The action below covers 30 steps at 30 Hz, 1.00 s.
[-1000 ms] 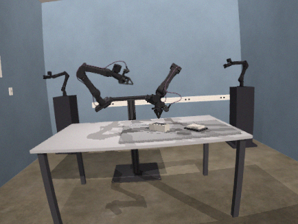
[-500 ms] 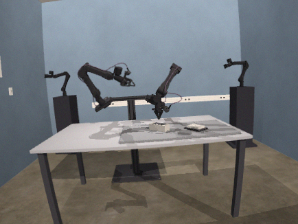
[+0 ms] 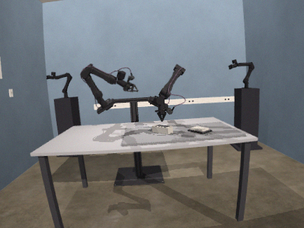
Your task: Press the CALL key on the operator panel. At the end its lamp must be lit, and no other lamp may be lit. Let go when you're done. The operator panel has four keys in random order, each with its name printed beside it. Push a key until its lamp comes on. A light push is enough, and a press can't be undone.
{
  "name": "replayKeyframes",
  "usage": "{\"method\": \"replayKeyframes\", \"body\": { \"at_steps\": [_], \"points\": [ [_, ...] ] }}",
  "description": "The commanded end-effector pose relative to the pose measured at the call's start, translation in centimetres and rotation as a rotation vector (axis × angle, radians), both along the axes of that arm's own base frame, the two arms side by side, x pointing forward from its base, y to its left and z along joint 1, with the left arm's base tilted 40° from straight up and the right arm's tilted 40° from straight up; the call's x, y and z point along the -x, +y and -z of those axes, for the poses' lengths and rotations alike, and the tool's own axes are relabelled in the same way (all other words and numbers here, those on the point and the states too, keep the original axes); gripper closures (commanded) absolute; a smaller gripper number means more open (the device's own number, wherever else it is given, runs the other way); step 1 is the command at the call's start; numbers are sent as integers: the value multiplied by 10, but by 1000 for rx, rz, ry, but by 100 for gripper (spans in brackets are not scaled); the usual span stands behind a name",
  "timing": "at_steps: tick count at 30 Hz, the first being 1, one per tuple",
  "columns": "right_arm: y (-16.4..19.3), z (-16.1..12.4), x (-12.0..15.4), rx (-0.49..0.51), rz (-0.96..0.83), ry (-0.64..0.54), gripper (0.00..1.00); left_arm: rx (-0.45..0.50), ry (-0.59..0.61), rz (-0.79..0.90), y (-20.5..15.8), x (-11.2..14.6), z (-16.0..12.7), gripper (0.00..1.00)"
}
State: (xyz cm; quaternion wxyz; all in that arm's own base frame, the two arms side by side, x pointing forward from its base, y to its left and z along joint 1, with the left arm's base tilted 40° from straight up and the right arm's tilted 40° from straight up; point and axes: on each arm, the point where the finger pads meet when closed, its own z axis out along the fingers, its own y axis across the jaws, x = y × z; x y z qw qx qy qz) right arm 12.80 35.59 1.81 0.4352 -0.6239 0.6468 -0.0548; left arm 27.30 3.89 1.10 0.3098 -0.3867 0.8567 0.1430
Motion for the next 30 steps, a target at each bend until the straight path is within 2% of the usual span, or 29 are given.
{"method": "replayKeyframes", "body": {
  "at_steps": [1, 8, 30],
  "points": [
    [1, 0, 4, -3, -22, 5, 0, 0, -4, 9, -2, -2, 0, 100],
    [5, -4, 4, -14, -22, 4, 0, 0, -4, 9, -2, -2, 0, 100],
    [1, 0, 4, -1, -22, 5, 0, 3, 9, 11, 12, -10, 26, 100]
  ]
}}
